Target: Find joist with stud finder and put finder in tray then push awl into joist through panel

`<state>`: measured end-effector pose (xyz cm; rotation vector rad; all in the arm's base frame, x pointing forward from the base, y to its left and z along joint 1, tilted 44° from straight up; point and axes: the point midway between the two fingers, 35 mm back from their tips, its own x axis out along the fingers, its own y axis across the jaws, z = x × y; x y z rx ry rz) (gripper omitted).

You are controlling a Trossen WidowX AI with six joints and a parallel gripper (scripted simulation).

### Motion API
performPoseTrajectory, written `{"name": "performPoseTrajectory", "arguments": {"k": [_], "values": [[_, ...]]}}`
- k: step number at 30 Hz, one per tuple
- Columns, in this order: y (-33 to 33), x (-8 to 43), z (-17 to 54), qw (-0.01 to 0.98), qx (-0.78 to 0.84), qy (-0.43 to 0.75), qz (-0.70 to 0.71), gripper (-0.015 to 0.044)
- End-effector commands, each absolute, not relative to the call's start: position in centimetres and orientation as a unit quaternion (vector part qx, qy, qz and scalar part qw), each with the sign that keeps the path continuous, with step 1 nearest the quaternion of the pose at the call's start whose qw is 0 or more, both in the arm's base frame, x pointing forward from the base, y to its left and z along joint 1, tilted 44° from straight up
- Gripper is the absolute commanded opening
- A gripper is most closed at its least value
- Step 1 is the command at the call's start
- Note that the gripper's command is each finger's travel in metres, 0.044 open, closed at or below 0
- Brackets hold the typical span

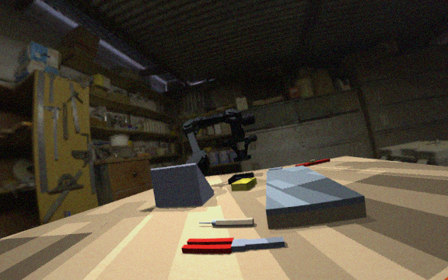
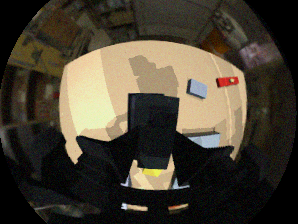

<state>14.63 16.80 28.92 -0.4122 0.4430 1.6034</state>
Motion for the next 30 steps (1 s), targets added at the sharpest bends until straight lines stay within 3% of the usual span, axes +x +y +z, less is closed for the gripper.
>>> {"name": "performPoseTrajectory", "arguments": {"k": [1,30], "values": [[17.0,12.8,29.1,0.644,-0.189,0.174,0.720,0.0000],[18.9,12.5,26.7,0.636,-0.201,0.176,0.724,0.0000]]}}
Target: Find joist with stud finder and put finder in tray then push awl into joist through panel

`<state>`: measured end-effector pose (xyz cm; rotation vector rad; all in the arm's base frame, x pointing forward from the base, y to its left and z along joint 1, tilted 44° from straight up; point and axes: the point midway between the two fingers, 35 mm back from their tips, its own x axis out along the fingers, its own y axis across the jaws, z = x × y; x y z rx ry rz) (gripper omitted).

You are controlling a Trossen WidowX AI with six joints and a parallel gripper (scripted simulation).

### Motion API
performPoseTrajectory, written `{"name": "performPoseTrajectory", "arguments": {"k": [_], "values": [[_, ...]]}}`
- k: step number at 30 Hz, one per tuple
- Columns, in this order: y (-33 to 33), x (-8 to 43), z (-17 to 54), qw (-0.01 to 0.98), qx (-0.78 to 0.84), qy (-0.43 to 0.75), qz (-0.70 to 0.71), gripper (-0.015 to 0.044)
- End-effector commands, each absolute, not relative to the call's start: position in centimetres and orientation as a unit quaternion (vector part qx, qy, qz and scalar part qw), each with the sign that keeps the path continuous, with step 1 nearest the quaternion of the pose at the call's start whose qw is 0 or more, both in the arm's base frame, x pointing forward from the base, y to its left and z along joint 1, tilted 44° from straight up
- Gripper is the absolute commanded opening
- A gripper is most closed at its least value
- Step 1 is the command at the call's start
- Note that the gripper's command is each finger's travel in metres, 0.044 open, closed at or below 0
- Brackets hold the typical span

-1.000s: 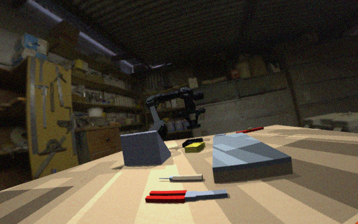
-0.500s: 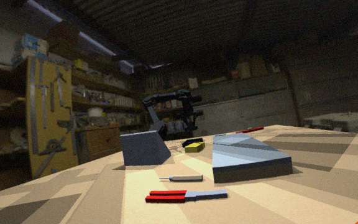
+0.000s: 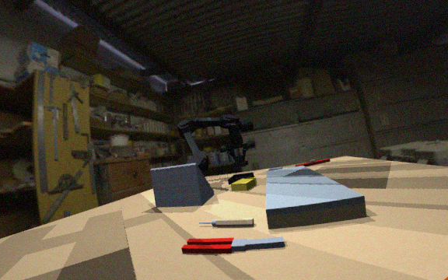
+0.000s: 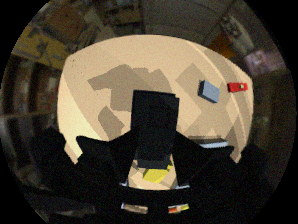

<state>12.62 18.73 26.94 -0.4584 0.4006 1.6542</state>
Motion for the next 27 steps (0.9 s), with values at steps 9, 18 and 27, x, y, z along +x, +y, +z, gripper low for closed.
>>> {"name": "performPoseTrajectory", "arguments": {"k": [9,18,27], "values": [[19.6,12.5,25.9,0.636,-0.203,0.177,0.723,0.0000],[20.4,12.4,25.1,0.636,-0.203,0.176,0.723,0.0000],[21.1,12.2,24.4,0.637,-0.202,0.175,0.723,0.0000]]}}
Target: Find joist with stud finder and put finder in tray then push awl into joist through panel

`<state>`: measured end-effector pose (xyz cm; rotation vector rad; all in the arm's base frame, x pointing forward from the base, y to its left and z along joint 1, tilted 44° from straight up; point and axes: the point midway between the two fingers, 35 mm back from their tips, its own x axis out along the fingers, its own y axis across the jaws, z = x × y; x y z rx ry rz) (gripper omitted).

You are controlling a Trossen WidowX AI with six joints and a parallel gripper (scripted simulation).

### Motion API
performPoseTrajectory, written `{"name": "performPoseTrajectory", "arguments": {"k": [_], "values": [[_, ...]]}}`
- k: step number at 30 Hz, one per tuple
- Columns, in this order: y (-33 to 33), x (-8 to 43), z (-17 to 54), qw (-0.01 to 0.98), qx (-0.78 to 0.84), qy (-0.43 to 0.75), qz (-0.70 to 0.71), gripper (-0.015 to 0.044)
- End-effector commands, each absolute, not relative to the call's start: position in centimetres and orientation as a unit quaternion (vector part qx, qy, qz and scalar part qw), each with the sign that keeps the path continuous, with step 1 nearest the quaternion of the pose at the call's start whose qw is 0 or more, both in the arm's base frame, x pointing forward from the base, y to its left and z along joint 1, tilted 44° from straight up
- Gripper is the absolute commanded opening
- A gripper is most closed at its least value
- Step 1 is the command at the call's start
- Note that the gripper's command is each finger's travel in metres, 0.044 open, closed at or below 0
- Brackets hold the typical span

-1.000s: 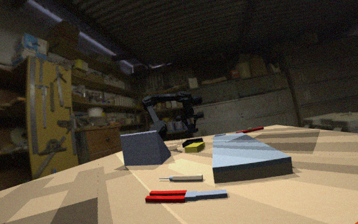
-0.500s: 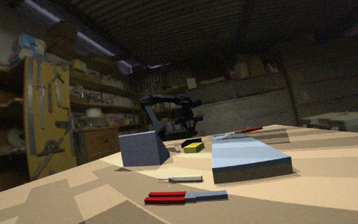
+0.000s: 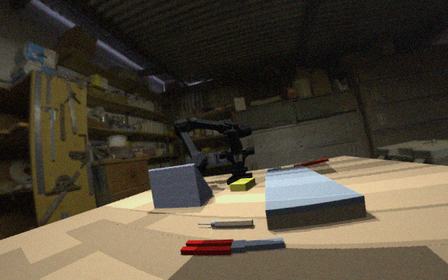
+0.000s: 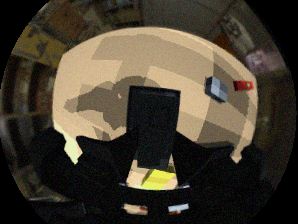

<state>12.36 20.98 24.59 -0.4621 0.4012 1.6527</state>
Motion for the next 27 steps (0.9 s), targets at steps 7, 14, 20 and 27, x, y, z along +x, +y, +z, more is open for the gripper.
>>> {"name": "performPoseTrajectory", "arguments": {"k": [7,14,20,27], "values": [[21.7,12.1,23.9,0.638,-0.200,0.174,0.723,0.0000],[22.3,11.9,23.4,0.639,-0.198,0.172,0.723,0.0000],[22.7,11.8,23.0,0.640,-0.197,0.172,0.723,0.0000],[23.5,11.6,22.2,0.640,-0.195,0.171,0.723,0.0000]]}}
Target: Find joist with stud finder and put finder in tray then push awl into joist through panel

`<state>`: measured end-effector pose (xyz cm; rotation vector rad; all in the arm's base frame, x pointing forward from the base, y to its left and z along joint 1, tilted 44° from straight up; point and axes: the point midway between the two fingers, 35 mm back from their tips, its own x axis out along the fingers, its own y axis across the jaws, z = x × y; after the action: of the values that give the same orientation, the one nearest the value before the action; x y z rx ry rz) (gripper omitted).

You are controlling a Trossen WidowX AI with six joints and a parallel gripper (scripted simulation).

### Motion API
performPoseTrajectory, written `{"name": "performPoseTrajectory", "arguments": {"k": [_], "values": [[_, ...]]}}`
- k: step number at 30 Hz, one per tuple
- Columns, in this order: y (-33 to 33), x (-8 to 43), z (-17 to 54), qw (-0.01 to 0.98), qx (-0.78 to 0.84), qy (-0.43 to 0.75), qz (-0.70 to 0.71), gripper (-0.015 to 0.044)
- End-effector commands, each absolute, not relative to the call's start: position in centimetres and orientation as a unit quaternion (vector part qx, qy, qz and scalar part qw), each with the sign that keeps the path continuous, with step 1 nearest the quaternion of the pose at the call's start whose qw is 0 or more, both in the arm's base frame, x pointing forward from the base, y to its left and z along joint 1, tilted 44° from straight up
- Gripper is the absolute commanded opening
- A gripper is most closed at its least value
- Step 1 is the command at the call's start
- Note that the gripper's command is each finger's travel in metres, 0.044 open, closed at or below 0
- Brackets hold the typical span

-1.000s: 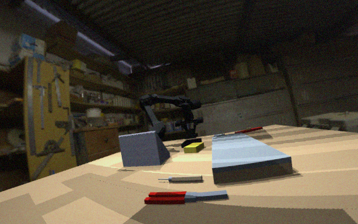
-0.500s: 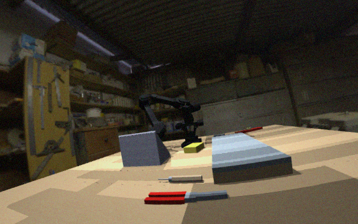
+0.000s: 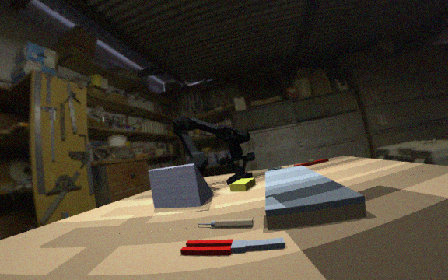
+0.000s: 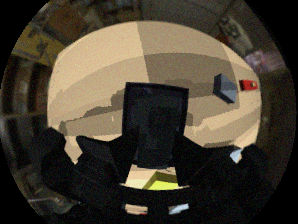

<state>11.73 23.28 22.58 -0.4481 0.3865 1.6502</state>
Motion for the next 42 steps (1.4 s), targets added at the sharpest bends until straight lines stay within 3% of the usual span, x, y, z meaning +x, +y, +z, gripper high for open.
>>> {"name": "performPoseTrajectory", "arguments": {"k": [1,6,23,30,34,42], "values": [[23.6,11.6,22.1,0.640,-0.195,0.171,0.723,0.0000],[23.8,11.6,22.0,0.641,-0.194,0.170,0.723,0.0000],[21.9,12.3,23.6,0.635,-0.206,0.176,0.723,0.0440],[17.3,12.4,28.6,0.638,-0.197,0.173,0.724,0.0440],[17.9,13.0,27.3,0.640,-0.202,0.184,0.718,0.0440],[15.2,21.3,23.1,0.683,-0.201,0.285,0.642,0.0440]]}}
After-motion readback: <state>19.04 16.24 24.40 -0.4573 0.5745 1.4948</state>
